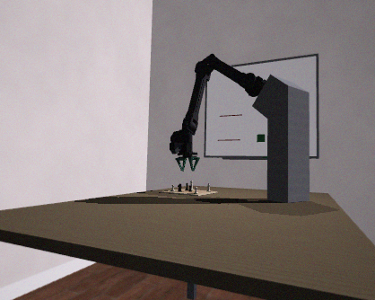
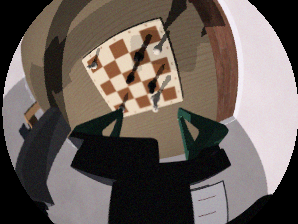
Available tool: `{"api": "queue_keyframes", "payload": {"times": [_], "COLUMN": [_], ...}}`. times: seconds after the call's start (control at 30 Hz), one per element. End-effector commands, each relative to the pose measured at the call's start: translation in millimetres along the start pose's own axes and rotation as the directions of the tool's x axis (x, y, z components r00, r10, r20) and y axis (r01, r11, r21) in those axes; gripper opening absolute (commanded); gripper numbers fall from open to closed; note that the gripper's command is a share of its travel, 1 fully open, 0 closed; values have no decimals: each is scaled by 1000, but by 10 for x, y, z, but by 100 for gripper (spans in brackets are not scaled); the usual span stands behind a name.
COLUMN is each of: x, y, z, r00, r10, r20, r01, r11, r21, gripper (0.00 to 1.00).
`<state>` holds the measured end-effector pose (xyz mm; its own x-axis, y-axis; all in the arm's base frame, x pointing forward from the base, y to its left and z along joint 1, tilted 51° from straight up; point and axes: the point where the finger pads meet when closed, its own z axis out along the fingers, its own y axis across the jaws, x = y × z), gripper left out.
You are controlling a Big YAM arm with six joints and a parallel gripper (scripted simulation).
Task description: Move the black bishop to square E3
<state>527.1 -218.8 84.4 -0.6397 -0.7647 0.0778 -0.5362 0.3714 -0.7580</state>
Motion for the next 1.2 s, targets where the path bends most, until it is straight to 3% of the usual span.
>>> {"api": "queue_keyframes", "payload": {"times": [0.0,1.17], "x": [38,-50], "y": [-41,-32], "z": [-1,-21], "r00": [962,955], "r10": [-272,-295], "r20": [17,27], "r01": [271,293], "r11": [962,955], "r21": [42,47], "gripper": [36,36]}}
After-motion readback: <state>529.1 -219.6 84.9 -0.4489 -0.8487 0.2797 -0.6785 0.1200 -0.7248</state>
